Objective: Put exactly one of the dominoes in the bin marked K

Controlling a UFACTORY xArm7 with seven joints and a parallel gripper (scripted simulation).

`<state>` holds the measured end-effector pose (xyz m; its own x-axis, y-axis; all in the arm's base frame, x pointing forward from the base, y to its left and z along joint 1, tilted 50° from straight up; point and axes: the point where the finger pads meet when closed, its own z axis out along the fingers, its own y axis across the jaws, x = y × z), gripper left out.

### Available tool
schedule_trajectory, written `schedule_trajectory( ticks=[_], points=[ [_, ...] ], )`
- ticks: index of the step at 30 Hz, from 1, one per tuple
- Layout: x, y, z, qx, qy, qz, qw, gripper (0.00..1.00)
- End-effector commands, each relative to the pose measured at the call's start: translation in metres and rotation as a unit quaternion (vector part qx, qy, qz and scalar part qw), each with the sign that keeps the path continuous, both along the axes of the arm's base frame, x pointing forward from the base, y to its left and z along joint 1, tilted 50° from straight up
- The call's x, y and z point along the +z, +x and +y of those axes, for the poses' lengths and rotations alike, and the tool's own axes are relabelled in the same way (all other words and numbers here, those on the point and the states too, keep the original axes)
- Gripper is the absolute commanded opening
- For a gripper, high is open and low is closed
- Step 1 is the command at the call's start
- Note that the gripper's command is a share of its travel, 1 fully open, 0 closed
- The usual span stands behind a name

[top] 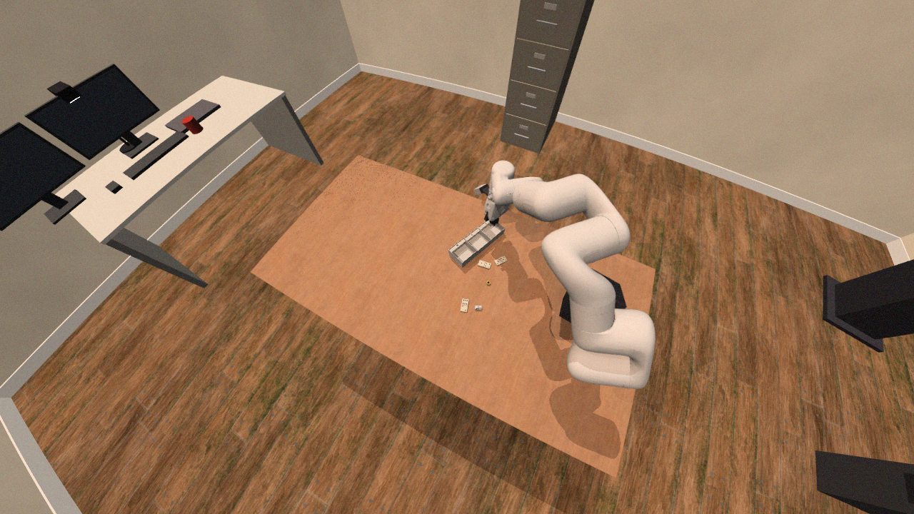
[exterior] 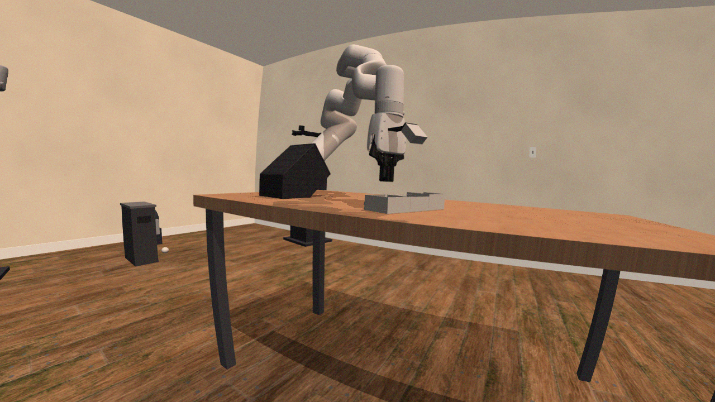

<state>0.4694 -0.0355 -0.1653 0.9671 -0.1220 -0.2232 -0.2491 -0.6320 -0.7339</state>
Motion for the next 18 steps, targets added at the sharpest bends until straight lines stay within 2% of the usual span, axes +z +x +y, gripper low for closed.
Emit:
schedule_trajectory(
  ticks=[1, 18],
  points=[
    [-0.004, 0.002, 0.002, -0.001, -0.001, -0.001, 1.0, 0.07],
    [-0.03, 0.0, 0.032, -0.001, -0.001, -0.001, 1.0, 0.07]
  ],
)
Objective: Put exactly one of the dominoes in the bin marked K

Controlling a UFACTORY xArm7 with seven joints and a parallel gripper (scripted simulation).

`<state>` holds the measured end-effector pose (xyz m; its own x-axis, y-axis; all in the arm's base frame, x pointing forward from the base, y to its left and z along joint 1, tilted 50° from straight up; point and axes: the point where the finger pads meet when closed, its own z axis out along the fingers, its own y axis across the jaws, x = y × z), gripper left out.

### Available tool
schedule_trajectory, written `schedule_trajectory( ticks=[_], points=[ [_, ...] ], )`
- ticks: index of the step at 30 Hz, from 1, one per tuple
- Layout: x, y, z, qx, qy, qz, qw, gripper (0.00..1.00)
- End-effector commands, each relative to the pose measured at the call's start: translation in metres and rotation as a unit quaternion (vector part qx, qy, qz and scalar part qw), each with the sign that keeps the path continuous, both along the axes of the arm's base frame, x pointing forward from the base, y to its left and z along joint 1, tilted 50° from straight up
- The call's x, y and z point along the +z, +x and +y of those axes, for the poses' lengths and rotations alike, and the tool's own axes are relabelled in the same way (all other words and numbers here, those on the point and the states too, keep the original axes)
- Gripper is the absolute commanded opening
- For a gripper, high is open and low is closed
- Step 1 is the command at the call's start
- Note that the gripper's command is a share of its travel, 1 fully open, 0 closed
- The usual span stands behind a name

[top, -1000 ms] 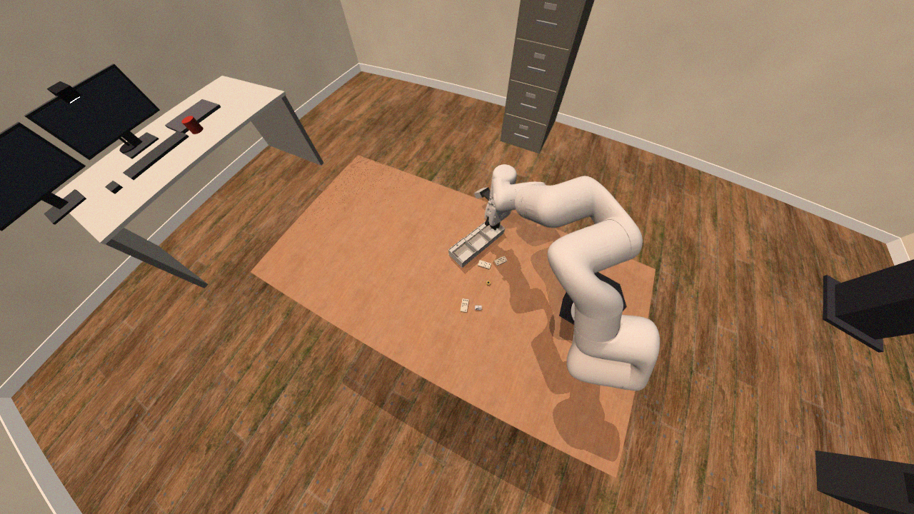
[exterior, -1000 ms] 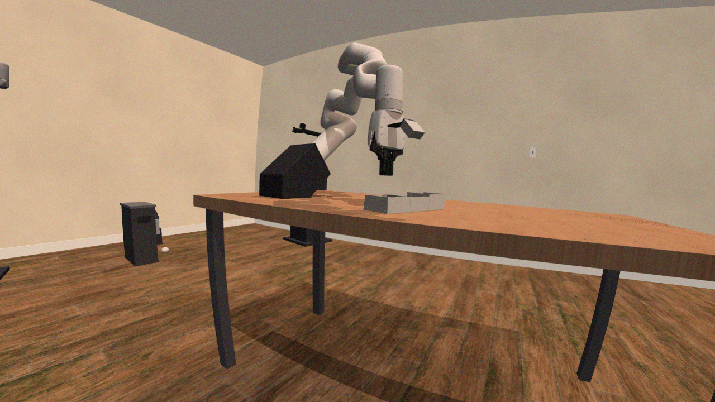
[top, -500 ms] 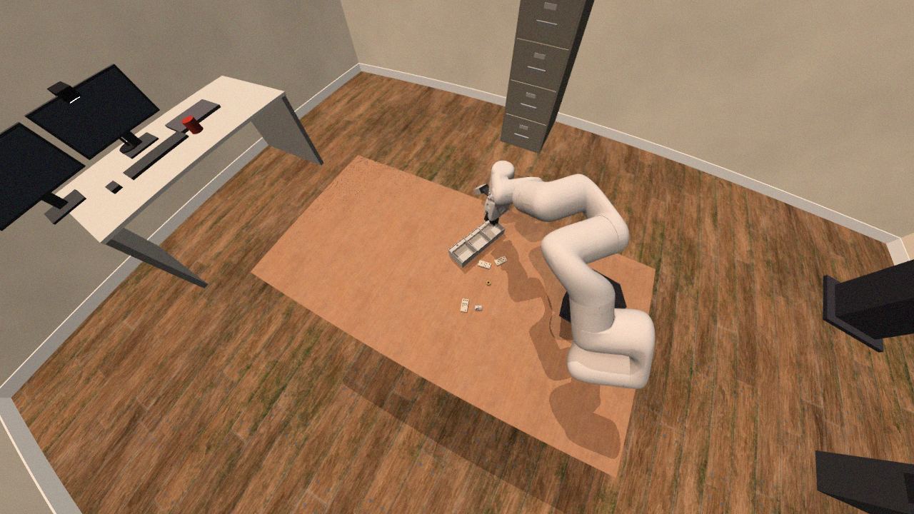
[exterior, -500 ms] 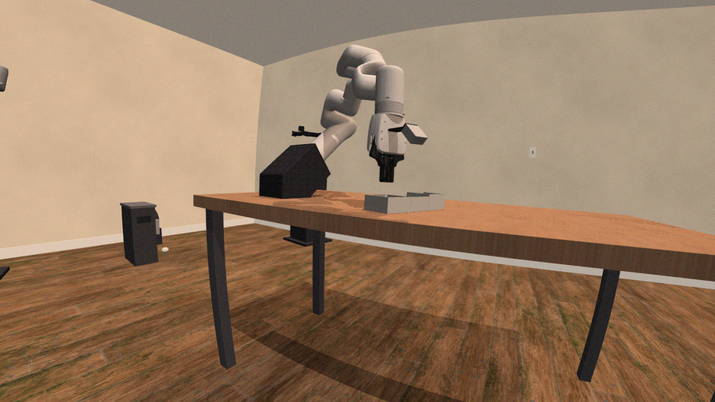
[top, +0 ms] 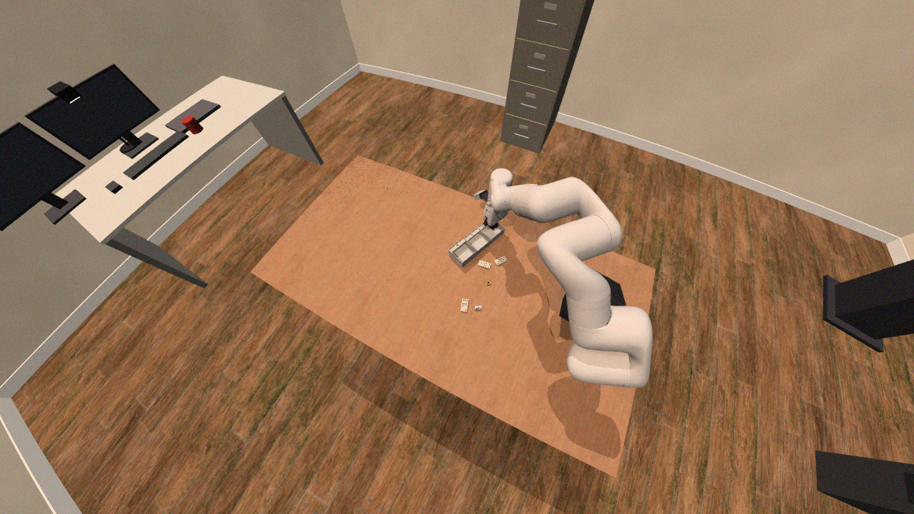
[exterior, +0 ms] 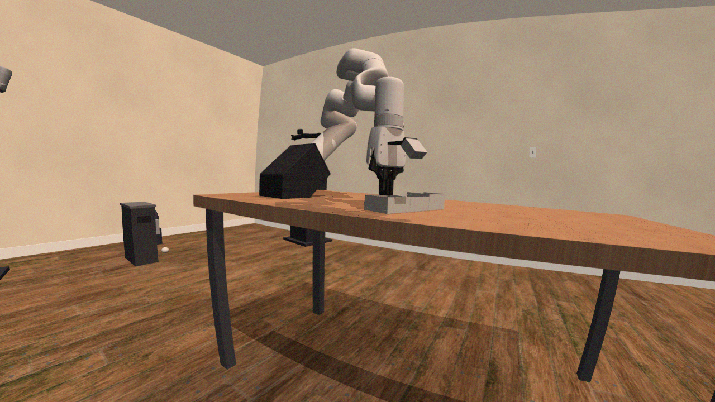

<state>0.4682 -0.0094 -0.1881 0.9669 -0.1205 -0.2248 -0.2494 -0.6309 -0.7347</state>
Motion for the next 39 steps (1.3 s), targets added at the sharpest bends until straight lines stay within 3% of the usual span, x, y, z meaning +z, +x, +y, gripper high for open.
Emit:
schedule_trajectory(
  ticks=[1, 39],
  points=[
    [-0.0085, 0.0009, 0.0083, -0.001, -0.001, -0.001, 1.0, 0.07],
    [-0.0159, 0.0003, 0.017, -0.001, -0.001, -0.001, 1.0, 0.07]
  ],
)
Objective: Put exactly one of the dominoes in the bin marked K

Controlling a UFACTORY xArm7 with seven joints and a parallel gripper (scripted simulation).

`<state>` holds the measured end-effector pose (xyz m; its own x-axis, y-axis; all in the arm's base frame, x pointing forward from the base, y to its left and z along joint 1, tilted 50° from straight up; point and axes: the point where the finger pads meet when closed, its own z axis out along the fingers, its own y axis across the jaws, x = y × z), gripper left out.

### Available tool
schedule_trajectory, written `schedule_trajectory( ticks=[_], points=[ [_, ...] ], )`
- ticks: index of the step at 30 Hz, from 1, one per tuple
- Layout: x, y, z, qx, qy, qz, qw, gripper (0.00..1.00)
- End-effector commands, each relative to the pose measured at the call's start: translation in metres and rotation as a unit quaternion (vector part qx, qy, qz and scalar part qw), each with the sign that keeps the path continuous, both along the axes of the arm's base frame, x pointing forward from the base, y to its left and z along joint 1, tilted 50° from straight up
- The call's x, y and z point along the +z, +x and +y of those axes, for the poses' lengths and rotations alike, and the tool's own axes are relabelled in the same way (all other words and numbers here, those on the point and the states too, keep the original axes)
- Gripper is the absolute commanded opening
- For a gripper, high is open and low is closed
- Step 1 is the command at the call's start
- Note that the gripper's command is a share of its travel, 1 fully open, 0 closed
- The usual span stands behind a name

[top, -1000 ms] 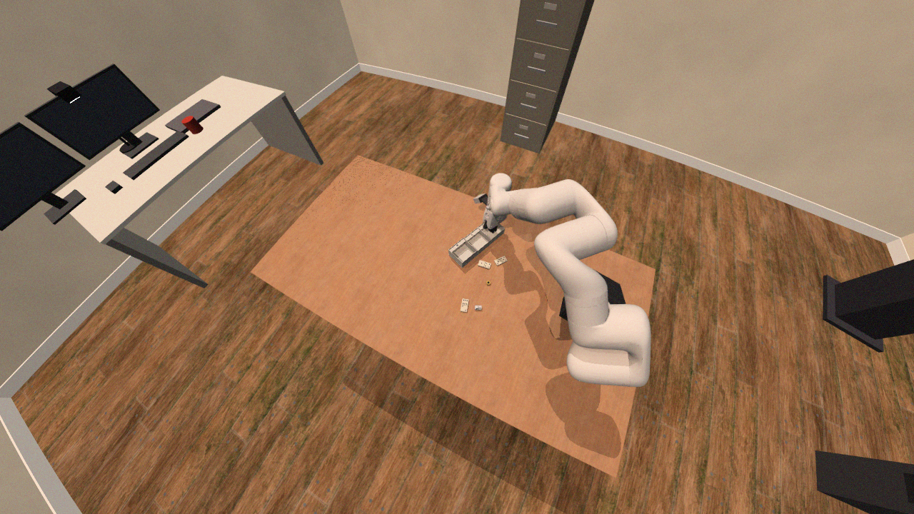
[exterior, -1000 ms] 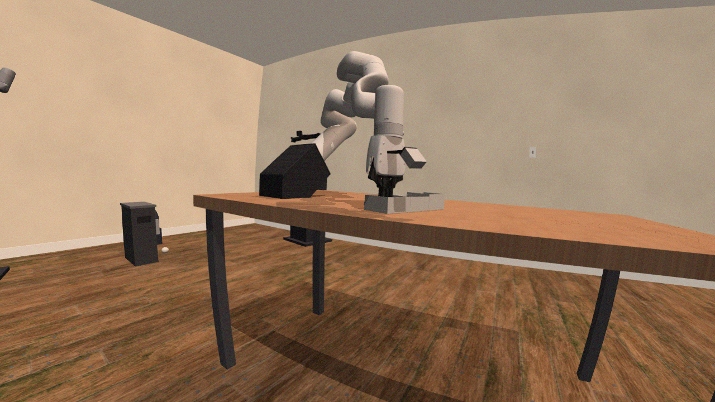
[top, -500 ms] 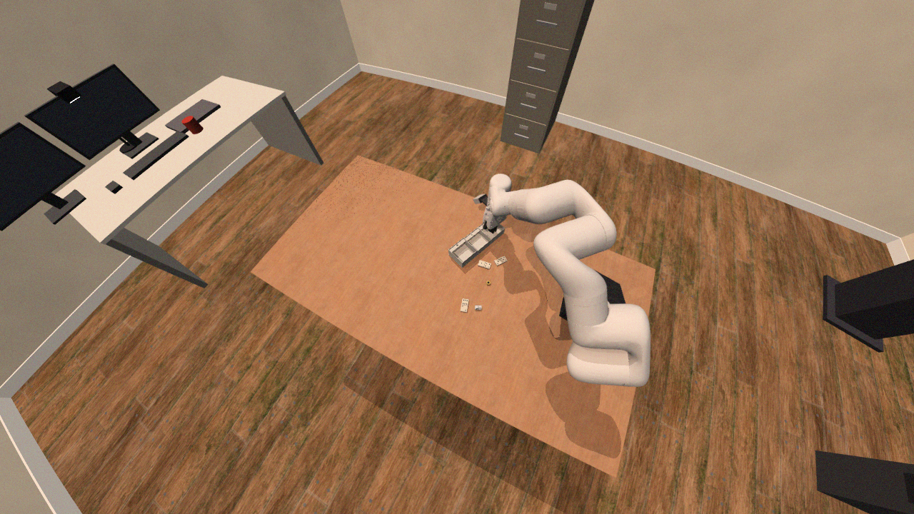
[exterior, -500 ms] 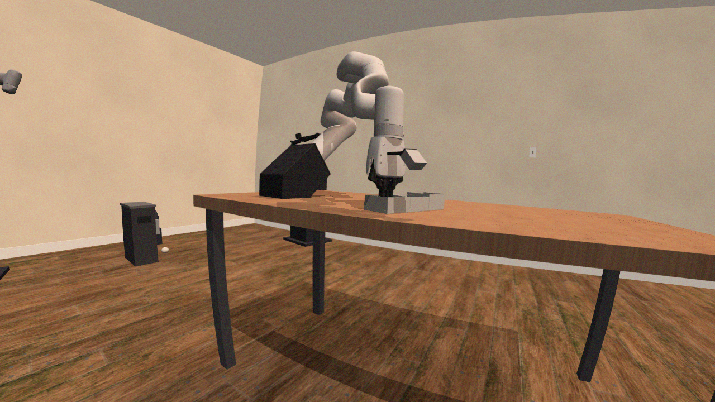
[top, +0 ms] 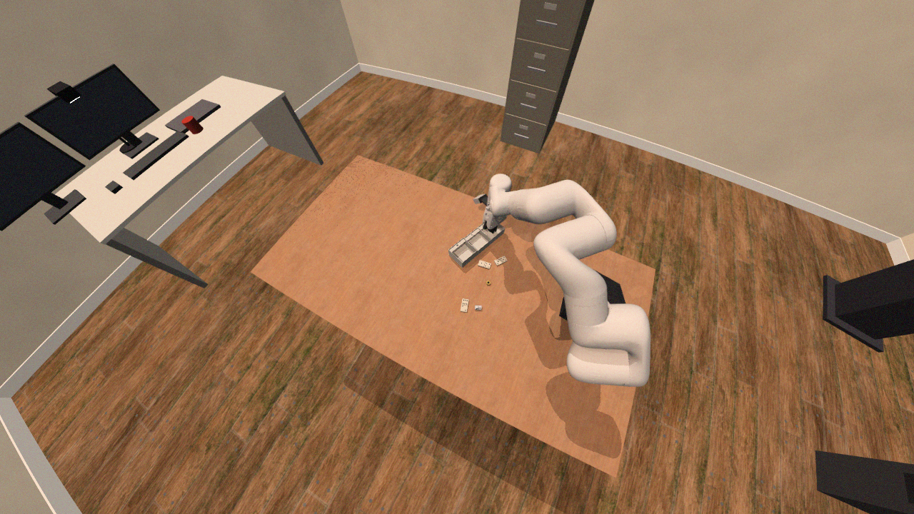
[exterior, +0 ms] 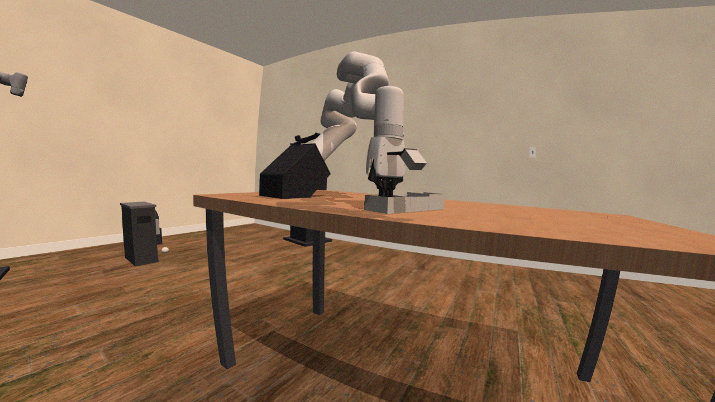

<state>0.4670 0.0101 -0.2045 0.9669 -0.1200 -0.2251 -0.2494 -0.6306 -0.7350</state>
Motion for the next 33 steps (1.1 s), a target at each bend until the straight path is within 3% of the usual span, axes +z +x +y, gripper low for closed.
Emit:
schedule_trajectory(
  ticks=[1, 33],
  points=[
    [0.0, 0.002, -0.003, -0.002, -0.002, -0.001, 1.0, 0.07],
    [0.013, 0.003, -0.018, -0.002, -0.002, -0.001, 1.0, 0.07]
  ],
)
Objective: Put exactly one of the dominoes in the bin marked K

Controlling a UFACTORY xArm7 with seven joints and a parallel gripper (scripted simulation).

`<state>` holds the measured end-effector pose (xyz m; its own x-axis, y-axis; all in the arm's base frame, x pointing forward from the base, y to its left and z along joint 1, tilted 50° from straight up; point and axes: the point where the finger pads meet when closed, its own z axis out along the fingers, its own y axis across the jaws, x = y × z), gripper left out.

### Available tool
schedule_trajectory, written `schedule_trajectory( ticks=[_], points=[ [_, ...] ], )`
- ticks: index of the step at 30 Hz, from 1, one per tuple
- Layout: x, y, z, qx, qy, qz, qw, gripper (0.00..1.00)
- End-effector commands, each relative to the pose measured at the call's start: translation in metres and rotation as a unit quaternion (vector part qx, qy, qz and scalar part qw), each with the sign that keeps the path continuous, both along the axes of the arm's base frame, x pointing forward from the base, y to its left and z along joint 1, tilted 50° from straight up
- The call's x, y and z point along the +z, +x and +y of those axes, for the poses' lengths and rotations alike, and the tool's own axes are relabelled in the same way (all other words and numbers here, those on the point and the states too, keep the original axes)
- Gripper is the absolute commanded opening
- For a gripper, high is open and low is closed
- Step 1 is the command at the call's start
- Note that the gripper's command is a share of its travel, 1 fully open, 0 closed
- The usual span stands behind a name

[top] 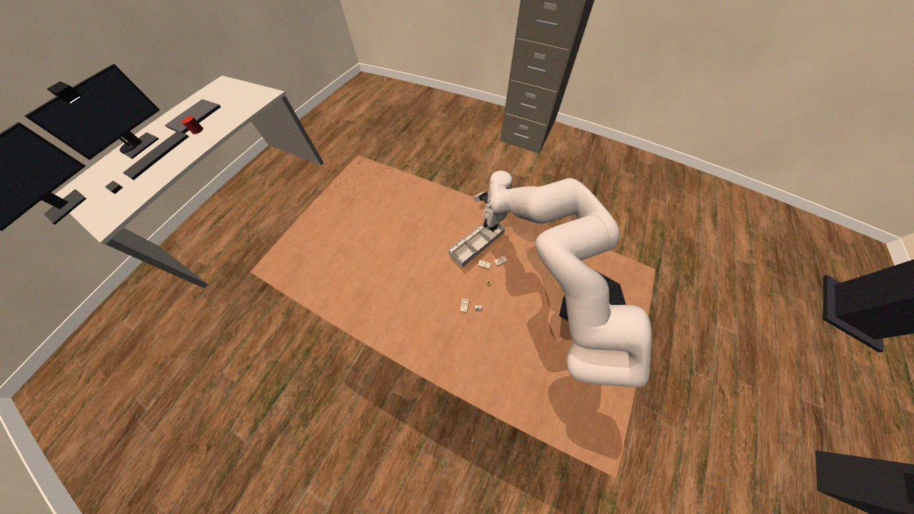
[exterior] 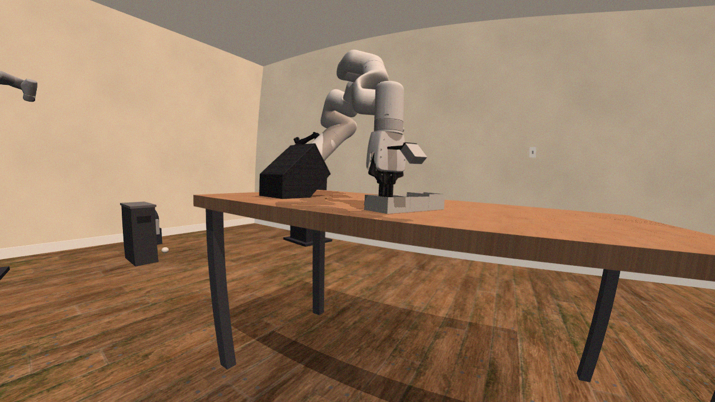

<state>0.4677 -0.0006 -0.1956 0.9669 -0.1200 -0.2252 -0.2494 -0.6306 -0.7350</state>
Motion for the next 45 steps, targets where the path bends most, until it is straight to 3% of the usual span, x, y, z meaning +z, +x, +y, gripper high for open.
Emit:
schedule_trajectory(
  ticks=[1, 8, 16, 22, 40, 45],
  points=[
    [0.005, 0.002, -0.008, -0.002, -0.002, -0.001, 1.0, 0.07],
    [0.01, 0.002, -0.013, -0.002, -0.002, -0.001, 1.0, 0.07],
    [0.03, 0.004, -0.037, -0.002, -0.002, -0.001, 1.0, 0.07],
    [0.03, 0.004, -0.037, -0.002, -0.002, -0.001, 1.0, 0.07],
    [0.089, 0.019, 0.014, -0.002, -0.002, -0.001, 1.0, 0.07],
    [0.092, 0.02, 0.016, -0.002, -0.002, -0.001, 1.0, 0.07]
  ],
)
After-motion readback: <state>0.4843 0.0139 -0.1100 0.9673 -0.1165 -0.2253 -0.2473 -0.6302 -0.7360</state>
